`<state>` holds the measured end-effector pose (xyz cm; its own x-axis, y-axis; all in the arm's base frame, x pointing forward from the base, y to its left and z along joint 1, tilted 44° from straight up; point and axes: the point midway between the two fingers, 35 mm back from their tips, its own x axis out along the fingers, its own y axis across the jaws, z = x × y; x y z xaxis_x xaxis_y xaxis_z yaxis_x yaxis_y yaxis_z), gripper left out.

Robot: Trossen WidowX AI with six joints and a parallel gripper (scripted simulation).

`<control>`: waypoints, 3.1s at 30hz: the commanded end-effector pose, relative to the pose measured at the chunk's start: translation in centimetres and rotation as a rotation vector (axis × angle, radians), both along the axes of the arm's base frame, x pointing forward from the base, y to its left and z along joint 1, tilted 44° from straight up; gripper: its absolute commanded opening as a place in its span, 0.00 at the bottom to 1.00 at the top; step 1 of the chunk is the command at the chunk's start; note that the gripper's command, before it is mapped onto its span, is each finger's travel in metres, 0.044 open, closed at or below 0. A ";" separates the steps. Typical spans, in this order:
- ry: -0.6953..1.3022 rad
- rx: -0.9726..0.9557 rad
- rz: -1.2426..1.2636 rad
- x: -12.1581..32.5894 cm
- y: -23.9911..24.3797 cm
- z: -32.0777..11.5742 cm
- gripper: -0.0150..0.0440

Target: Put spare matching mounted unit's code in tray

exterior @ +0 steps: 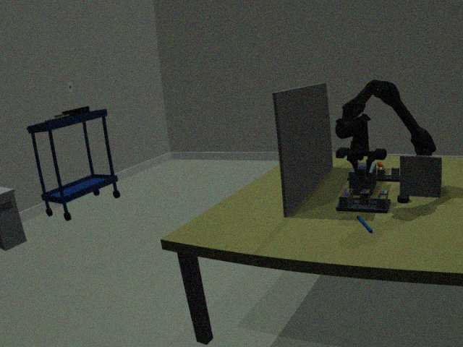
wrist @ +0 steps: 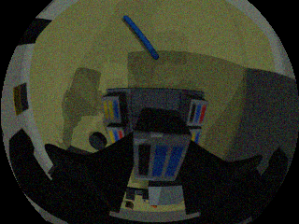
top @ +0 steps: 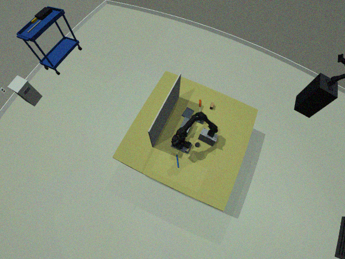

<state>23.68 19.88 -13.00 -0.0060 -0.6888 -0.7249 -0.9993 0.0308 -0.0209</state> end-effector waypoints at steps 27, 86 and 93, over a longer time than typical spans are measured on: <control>0.001 0.077 0.013 9.3 -5.5 13.6 0.25; -0.009 -0.006 -0.008 10.7 -28.6 30.2 0.25; -0.009 -0.005 -0.008 10.8 -29.0 29.7 0.25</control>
